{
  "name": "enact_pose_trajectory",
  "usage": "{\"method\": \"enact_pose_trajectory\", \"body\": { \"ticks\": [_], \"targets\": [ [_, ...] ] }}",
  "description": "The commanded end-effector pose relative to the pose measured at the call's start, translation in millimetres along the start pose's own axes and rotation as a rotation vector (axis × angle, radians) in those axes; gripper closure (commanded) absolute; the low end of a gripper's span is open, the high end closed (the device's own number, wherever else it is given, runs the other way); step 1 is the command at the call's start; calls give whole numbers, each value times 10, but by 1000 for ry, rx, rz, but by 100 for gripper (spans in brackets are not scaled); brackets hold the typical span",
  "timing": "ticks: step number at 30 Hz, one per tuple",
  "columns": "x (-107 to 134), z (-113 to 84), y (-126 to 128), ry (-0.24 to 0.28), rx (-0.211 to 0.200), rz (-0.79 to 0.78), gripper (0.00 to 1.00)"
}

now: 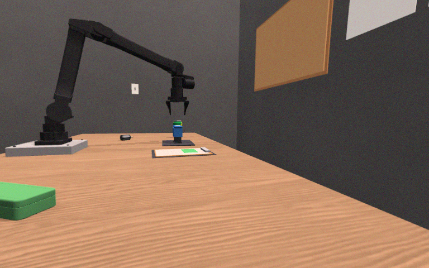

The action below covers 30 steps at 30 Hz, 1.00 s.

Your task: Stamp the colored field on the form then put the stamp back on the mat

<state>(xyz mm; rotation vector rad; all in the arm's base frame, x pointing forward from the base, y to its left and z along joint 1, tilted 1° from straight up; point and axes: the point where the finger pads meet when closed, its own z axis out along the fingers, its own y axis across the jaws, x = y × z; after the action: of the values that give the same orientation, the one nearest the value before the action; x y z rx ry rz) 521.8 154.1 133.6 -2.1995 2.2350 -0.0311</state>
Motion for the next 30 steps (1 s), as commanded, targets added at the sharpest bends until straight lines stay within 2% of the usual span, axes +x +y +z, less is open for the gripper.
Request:
{"method": "enact_pose_trajectory", "body": {
  "ticks": [1,10,12,20,25,30],
  "targets": [
    [-8,245,-13,7,-17,15,18],
    [20,660,-7,8,-17,19,18],
    [20,660,-7,8,-17,19,18],
    [42,979,-2,8,-18,20,18],
    [48,1062,0,8,-18,20,18],
    [41,1051,-26,6,-13,20,18]
  ]
}}
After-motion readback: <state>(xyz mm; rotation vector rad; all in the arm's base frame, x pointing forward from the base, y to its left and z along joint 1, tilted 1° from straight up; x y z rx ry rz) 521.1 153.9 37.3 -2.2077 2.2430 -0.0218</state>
